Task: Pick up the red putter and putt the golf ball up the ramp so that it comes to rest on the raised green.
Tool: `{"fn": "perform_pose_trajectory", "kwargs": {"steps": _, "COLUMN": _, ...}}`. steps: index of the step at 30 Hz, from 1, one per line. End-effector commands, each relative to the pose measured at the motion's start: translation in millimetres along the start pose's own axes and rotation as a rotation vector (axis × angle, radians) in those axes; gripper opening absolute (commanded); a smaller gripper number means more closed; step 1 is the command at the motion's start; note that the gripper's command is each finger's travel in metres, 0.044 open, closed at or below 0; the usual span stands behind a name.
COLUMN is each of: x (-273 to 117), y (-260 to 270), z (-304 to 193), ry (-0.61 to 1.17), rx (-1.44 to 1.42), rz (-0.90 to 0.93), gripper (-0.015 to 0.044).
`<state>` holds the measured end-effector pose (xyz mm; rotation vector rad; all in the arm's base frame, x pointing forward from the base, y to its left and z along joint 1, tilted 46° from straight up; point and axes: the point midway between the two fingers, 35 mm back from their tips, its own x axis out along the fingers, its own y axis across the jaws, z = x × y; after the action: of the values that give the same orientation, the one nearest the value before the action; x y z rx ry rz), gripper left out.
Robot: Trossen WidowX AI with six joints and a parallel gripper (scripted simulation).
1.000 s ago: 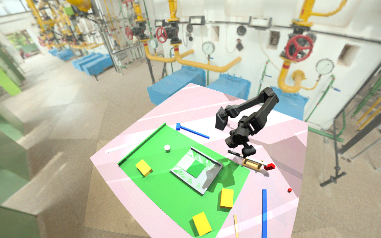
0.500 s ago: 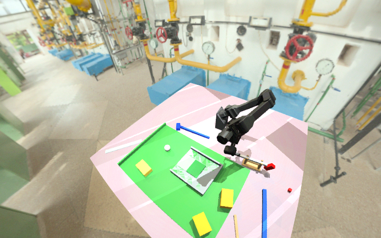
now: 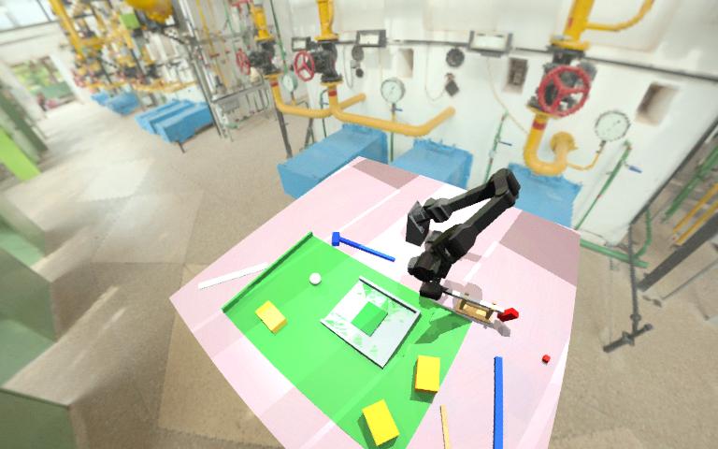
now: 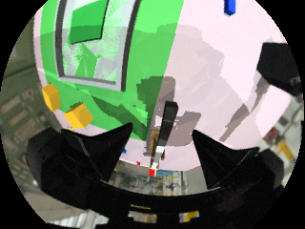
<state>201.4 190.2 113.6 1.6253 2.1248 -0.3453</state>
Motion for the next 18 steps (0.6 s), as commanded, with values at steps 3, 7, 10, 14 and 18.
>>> {"fn": "perform_pose_trajectory", "kwargs": {"steps": 3, "x": 13.8, "y": -3.3, "z": 3.0, "ry": 0.008, "rx": 0.009, "rz": -0.007, "gripper": 0.0440}}
{"fn": "perform_pose_trajectory", "kwargs": {"steps": 7, "x": 16.3, "y": -3.2, "z": 3.8, "ry": 0.008, "rx": 0.009, "rz": -0.008, "gripper": 0.0440}}
{"fn": "perform_pose_trajectory", "kwargs": {"steps": 10, "x": 20.4, "y": -3.2, "z": 5.0, "ry": 0.007, "rx": 0.009, "rz": -0.008, "gripper": 0.0440}}
{"fn": "perform_pose_trajectory", "kwargs": {"steps": 14, "x": 26.6, "y": -3.2, "z": 6.6, "ry": 0.007, "rx": 0.009, "rz": -0.008, "gripper": 0.0440}}
{"fn": "perform_pose_trajectory", "kwargs": {"steps": 18, "x": 32.7, "y": -3.4, "z": 8.0, "ry": 0.008, "rx": 0.009, "rz": -0.008, "gripper": 0.0440}}
